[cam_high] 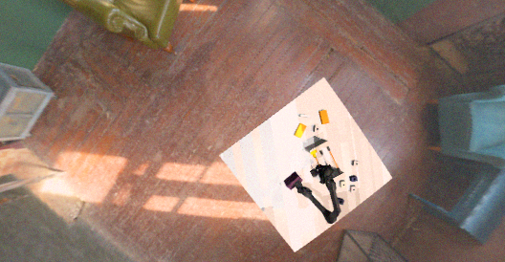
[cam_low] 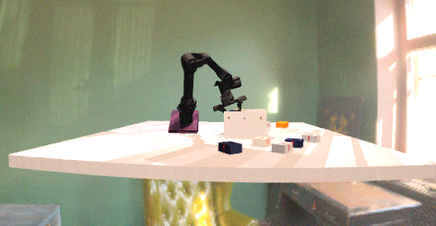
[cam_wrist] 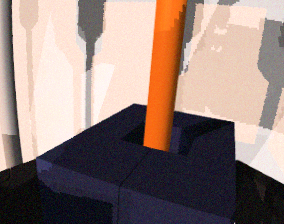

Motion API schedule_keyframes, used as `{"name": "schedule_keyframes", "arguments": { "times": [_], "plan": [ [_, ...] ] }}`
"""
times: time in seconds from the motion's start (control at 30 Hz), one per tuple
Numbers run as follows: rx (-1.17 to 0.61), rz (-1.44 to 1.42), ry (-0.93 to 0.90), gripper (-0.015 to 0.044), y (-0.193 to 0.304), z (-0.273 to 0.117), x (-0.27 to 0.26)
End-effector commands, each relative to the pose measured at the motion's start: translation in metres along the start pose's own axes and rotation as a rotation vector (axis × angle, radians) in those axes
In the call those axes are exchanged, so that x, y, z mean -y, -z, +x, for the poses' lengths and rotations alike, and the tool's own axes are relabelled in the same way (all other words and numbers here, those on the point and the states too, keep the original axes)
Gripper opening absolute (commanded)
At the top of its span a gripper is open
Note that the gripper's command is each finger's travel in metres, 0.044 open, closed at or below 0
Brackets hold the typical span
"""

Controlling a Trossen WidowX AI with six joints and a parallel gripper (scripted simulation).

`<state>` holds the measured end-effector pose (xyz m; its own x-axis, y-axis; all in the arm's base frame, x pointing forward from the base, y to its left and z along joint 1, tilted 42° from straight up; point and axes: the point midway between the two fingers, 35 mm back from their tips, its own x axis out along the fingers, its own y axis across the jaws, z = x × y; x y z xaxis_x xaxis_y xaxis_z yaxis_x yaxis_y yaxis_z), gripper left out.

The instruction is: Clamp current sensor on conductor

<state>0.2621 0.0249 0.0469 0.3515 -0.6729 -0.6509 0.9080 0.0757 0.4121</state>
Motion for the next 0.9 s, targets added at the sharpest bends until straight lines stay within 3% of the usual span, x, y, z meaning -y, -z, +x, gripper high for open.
{"name": "schedule_keyframes", "arguments": {
  "times": [0.0,0.5,0.83,0.87],
  "plan": [
    [0.001,-0.004,0.018,0.0,-0.0003,0.0002,0.0002],
    [0.0,-0.002,0.046,0.0,-0.0002,0.0046,0.0014],
    [-0.001,0.001,0.041,0.0262,0.0,0.0005,-0.001],
    [-0.001,0.001,0.041,0.0264,0.0,0.0005,-0.001]
  ]
}}
